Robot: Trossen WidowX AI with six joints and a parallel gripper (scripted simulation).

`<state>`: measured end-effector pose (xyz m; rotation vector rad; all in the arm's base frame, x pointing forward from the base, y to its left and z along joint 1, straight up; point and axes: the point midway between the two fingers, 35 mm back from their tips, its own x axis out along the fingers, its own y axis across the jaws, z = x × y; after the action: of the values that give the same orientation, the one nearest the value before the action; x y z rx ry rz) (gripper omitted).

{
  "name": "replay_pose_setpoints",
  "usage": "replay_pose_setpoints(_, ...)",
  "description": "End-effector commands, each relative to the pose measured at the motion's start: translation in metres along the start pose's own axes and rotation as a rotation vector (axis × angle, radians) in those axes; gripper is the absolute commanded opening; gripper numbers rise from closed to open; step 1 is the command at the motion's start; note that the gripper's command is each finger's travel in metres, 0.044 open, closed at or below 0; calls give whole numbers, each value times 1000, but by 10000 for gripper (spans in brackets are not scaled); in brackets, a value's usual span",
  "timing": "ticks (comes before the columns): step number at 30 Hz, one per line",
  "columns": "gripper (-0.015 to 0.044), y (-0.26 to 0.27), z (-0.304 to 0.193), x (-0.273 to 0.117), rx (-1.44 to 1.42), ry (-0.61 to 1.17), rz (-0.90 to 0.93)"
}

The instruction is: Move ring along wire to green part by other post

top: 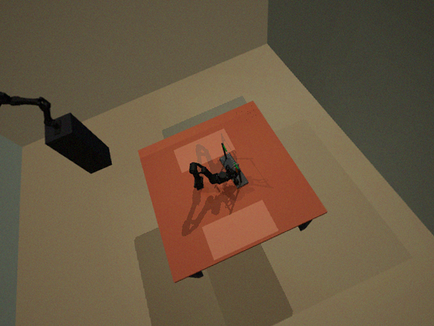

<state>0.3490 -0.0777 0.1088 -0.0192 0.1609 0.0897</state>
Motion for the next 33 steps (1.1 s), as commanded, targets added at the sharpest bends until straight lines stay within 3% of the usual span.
replay_pose_setpoints(1,-150,0,0,0,0,0,0)
replay_pose_setpoints(33,-150,3,18,-3,0,0,-4)
